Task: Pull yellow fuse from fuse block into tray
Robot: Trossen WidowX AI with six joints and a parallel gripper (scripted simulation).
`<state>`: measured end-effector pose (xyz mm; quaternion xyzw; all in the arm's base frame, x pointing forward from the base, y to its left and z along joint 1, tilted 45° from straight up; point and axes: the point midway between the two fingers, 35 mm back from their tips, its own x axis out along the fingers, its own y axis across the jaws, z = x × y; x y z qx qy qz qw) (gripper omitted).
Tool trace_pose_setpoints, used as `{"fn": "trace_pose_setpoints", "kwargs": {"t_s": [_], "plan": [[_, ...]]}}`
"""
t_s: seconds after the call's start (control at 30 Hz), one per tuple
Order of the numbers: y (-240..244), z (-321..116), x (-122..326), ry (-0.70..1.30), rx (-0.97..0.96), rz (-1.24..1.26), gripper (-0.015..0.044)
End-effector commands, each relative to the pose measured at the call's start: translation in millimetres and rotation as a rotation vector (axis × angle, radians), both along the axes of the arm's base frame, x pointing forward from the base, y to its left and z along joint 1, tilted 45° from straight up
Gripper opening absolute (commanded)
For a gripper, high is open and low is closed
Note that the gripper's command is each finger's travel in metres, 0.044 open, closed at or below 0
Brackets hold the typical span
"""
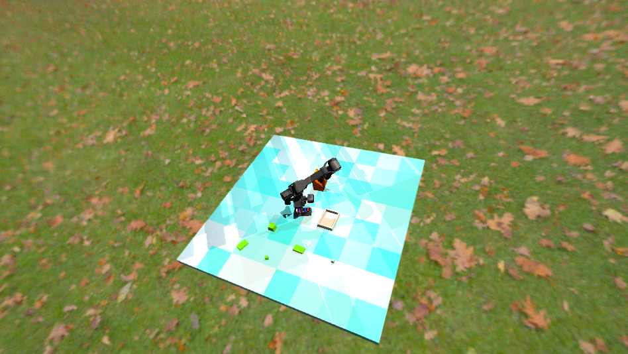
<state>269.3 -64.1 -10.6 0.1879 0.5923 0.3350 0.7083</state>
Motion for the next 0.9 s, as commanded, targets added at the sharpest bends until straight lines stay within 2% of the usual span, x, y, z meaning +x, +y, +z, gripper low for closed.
{"fn": "trace_pose_setpoints", "kwargs": {"t_s": [0.0, 0.87], "plan": [[-4.0, 3.0, 1.1, -0.008, -0.01, 0.003, 0.0], [-18.6, 19.5, -0.1, -0.007, -0.011, 0.002, 0.0]]}}
